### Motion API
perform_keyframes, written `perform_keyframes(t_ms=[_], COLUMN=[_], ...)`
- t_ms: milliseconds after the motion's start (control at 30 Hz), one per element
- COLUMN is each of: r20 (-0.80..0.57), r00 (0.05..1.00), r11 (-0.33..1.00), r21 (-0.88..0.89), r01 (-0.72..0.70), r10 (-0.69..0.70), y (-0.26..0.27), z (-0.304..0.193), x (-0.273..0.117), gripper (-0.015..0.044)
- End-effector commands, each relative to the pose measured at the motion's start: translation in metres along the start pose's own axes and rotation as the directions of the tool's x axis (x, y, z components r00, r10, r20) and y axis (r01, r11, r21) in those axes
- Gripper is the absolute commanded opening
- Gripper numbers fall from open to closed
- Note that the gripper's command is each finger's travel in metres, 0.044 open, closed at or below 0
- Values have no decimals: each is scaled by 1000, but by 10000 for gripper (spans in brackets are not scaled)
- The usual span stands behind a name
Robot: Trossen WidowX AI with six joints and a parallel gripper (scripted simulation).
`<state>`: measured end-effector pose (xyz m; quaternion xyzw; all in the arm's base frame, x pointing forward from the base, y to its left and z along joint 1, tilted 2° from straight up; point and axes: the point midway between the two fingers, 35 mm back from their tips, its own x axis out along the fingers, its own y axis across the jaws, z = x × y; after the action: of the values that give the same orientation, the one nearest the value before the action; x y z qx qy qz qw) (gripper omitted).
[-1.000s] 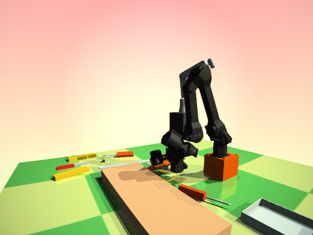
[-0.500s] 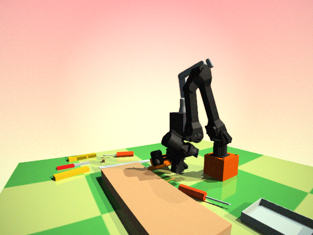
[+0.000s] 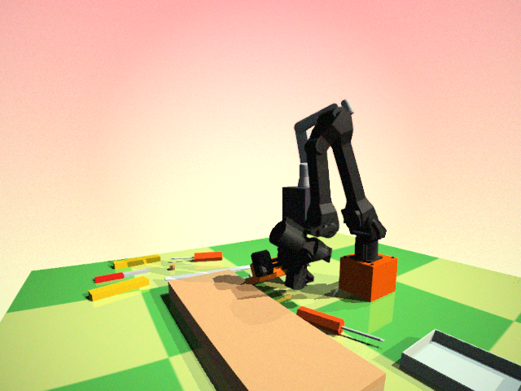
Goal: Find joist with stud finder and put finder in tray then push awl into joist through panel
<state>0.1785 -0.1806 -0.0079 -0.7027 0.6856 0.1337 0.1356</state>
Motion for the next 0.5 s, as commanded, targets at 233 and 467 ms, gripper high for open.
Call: perform_keyframes(t_ms=[233, 467], r20=[13, 13], r00=[1000, 1000], r11=[1000, 1000], r21=[0, 0], r01=[6, 6], r10=[-6, -6], y=[-1, -1], z=[5, 7], x=[-3, -5], gripper=[381, 381])
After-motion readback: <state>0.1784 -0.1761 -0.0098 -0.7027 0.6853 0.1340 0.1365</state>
